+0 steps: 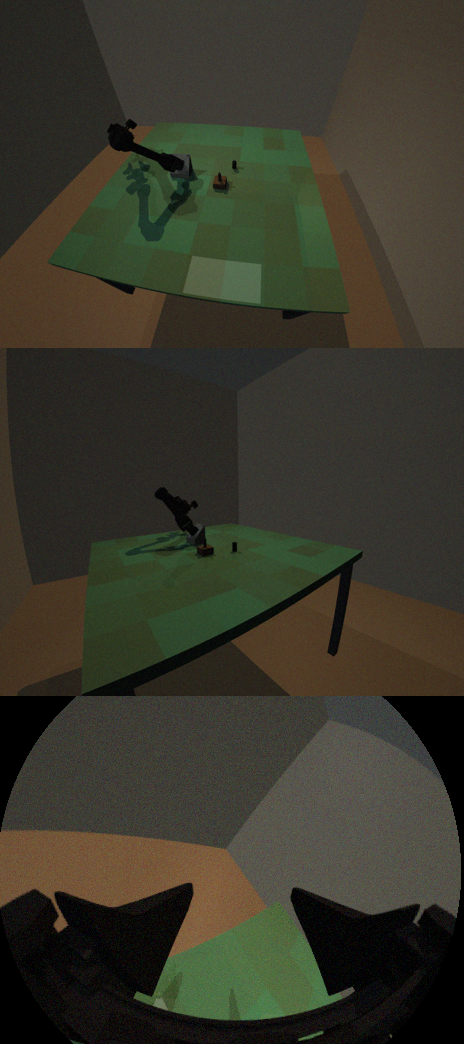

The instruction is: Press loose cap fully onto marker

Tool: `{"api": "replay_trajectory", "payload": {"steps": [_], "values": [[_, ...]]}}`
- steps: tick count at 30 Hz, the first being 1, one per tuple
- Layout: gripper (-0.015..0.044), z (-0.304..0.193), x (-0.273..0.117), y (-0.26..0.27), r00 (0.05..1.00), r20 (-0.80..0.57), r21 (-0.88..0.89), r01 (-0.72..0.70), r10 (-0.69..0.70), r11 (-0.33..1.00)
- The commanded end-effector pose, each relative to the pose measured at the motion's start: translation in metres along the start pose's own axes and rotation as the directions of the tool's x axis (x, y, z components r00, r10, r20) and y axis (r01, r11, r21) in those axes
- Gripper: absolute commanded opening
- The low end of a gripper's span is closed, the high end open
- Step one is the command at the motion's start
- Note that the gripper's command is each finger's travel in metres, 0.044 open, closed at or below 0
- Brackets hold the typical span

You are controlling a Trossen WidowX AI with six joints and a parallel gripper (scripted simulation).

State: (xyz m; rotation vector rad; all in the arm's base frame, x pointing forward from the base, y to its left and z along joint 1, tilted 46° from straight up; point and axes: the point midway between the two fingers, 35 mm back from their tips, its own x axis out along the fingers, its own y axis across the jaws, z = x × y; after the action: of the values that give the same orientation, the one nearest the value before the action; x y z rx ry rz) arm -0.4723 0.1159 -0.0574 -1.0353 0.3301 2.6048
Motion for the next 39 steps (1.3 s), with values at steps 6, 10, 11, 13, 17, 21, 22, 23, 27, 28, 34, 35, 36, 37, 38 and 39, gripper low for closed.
{"api": "replay_trajectory", "payload": {"steps": [6, 10, 11, 13, 17, 21, 22, 23, 27, 28, 34, 35, 36, 37, 38, 39], "values": [[0.0242, -0.006, 0.002, -0.056, 0.993, -0.055, 0.036, 0.103, -0.101, 0.994], [0.0235, -0.018, -0.003, -0.119, 0.97, -0.131, 0.076, 0.218, -0.207, 0.973], [0.0235, -0.02, -0.006, -0.133, 0.962, -0.147, 0.086, 0.243, -0.229, 0.966], [0.0235, -0.027, -0.014, -0.167, 0.941, -0.188, 0.11, 0.304, -0.28, 0.946], [0.0235, -0.047, -0.036, -0.234, 0.886, -0.283, 0.155, 0.421, -0.368, 0.894], [0.0235, -0.066, -0.056, -0.276, 0.842, -0.358, 0.185, 0.488, -0.403, 0.853], [0.0235, -0.075, -0.063, -0.288, 0.832, -0.382, 0.204, 0.499, -0.401, 0.842], [0.0235, -0.083, -0.07, -0.3, 0.823, -0.406, 0.223, 0.511, -0.397, 0.83], [0.0235, -0.111, -0.1, -0.343, 0.758, -0.504, 0.242, 0.584, -0.415, 0.775], [0.0235, -0.117, -0.109, -0.353, 0.739, -0.528, 0.242, 0.603, -0.418, 0.761], [0.0235, -0.167, -0.165, -0.404, 0.635, -0.645, 0.268, 0.71, -0.426, 0.651], [0.0235, -0.174, -0.174, -0.41, 0.616, -0.666, 0.266, 0.722, -0.419, 0.639], [0.0235, -0.181, -0.183, -0.416, 0.598, -0.688, 0.263, 0.733, -0.411, 0.627], [0.0235, -0.188, -0.192, -0.421, 0.58, -0.708, 0.26, 0.744, -0.402, 0.616], [0.0235, -0.195, -0.201, -0.426, 0.563, -0.728, 0.257, 0.753, -0.391, 0.605], [0.0235, -0.202, -0.211, -0.43, 0.545, -0.748, 0.255, 0.763, -0.379, 0.595]]}}
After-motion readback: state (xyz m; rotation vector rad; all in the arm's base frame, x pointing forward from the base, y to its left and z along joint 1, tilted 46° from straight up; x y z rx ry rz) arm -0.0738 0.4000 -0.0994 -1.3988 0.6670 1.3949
